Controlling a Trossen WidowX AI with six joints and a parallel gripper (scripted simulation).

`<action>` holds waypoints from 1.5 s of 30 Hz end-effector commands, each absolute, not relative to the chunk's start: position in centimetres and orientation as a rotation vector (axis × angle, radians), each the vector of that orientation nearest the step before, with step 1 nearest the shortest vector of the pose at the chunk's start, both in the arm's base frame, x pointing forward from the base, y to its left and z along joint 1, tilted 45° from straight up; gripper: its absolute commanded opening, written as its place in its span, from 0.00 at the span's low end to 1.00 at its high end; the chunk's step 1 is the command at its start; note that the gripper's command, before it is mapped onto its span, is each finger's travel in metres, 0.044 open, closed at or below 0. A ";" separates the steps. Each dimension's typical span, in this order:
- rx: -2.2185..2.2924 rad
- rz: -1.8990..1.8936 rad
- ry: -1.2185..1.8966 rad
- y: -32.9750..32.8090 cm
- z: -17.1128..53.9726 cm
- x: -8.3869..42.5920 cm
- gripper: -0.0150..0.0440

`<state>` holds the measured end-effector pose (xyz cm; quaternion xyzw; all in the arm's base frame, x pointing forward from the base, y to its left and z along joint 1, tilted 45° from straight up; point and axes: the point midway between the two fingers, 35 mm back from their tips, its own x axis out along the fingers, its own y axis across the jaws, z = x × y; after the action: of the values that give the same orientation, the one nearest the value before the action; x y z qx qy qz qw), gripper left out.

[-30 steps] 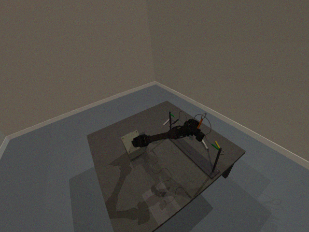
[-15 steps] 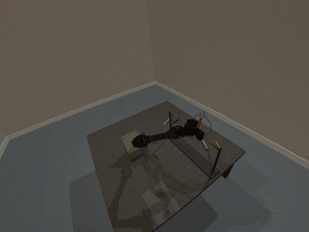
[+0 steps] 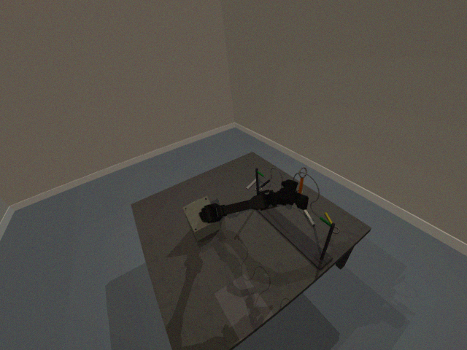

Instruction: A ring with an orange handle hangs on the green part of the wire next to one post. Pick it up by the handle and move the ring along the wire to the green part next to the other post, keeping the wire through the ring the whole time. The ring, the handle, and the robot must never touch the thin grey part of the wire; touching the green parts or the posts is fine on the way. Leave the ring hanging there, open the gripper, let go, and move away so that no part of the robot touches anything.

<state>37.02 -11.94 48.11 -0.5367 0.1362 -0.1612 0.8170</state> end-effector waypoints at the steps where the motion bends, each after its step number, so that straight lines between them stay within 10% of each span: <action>1: -1.201 -0.363 0.280 -12.0 48.4 36.8 0.00; 45: -1.741 -0.483 0.176 -12.2 50.5 36.8 0.00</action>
<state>36.78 -12.27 50.35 -0.7413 0.0819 -0.2085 0.6327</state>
